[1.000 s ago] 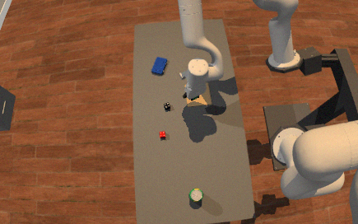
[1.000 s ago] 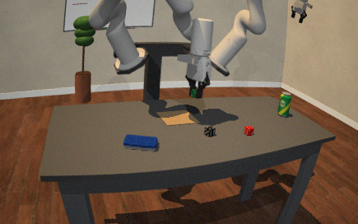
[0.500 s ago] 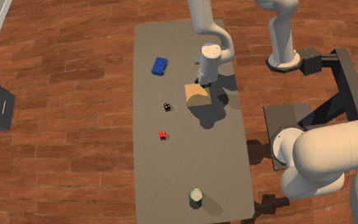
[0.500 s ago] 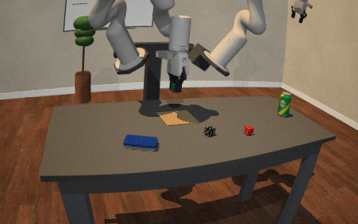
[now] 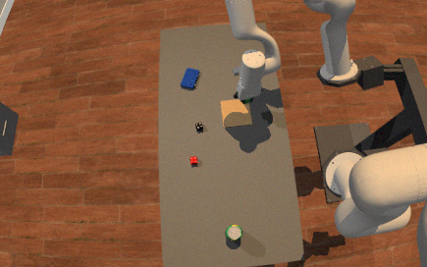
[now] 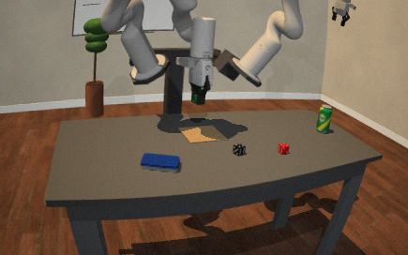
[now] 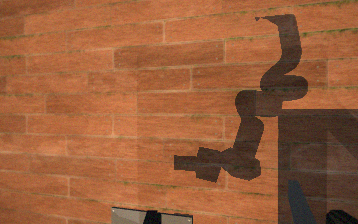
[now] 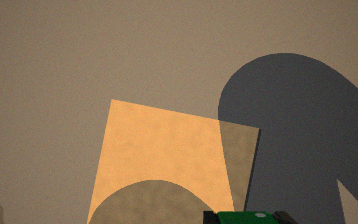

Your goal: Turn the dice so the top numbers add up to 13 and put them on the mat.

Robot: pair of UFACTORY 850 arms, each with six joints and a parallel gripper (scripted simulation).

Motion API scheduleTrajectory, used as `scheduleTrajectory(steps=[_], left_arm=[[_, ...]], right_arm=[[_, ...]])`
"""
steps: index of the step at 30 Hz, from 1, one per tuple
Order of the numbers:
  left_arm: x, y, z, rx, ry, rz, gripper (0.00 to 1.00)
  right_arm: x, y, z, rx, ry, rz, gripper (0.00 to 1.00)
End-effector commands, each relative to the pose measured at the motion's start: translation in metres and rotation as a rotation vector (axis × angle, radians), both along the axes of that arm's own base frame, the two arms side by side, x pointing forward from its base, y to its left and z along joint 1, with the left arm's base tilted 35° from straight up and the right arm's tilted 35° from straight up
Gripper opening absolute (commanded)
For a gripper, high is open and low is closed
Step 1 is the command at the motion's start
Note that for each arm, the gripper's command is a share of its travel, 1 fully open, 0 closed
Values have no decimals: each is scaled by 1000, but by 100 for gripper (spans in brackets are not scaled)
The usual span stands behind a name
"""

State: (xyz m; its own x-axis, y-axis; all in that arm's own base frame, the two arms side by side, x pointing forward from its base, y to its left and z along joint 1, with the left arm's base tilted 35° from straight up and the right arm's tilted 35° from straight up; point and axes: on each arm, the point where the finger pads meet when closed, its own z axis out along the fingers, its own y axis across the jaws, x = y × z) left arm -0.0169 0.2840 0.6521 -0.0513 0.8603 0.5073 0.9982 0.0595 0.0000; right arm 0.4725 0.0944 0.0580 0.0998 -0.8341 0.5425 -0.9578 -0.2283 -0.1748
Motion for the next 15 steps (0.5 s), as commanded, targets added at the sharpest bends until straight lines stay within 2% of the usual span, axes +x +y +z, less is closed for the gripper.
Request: scheduleTrajectory(steps=[1,9,15], left_arm=[[0,0,1,2,0,0,100],[0,0,1,2,0,0,100],[0,0,1,2,0,0,100]], right_arm=[[0,0,0,1,-1,0,28],[1,-1,-1,0,-1,0,28],[4,-7,-12,0,-2,0,28]])
